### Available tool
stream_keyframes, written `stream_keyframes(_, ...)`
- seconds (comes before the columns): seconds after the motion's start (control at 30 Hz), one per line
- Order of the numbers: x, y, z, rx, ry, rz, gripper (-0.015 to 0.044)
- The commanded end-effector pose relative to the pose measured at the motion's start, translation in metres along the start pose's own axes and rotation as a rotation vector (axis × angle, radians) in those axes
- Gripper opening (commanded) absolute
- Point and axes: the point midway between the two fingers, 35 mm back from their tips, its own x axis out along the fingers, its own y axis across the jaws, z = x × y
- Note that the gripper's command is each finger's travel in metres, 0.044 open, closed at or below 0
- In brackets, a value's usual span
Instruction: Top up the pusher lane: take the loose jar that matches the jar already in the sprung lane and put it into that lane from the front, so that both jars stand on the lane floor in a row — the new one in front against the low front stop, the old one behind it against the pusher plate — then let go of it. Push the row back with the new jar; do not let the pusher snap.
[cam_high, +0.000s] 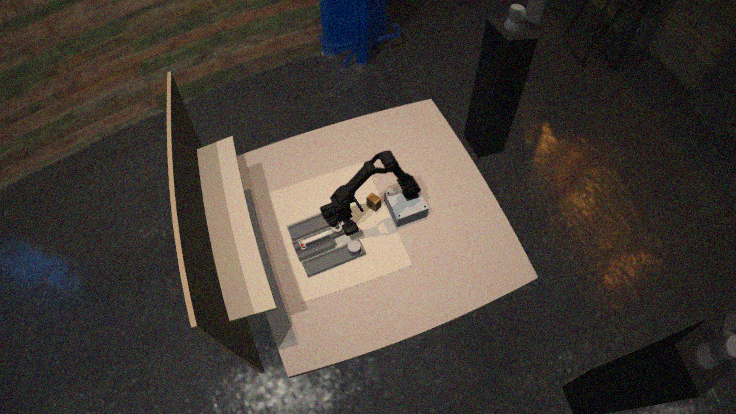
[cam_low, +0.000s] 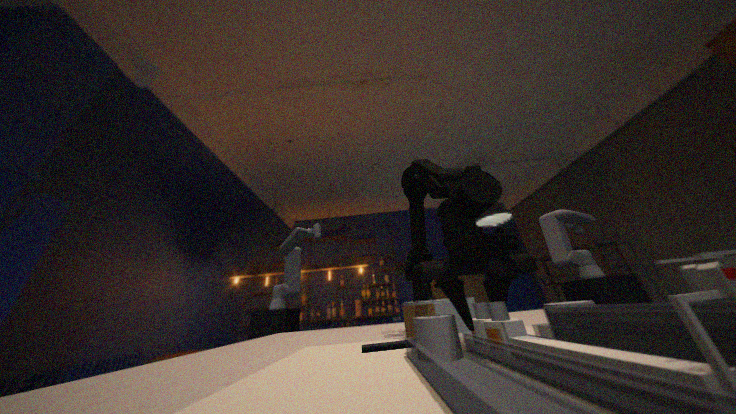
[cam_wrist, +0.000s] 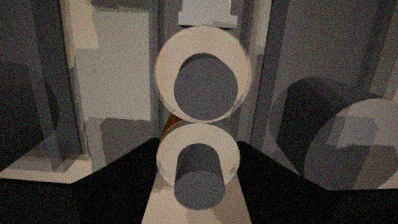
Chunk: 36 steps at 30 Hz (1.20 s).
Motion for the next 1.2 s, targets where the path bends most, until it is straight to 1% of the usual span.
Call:
stream_keyframes(0.0,0.0,0.0,-0.001,-0.001,0.001,0.002,0.0)
stream_keyframes(0.07,0.0,0.0,-0.001,-0.001,0.001,0.002,0.0)
stream_keyframes(0.47,0.0,0.0,0.0,-0.001,0.001,0.002,0.0309)
stream_keyframes(0.57,-0.003,0.0,0.0,-0.001,0.001,0.002,0.0309)
stream_keyframes(0.73,-0.019,0.0,0.0,-0.001,0.001,0.002,0.0309)
stream_keyframes(0.97,-0.02,0.0,-0.003,-0.001,0.001,0.002,0.0309)
stream_keyframes(1.17,-0.022,0.0,-0.02,-0.001,0.003,0.002,0.0309)
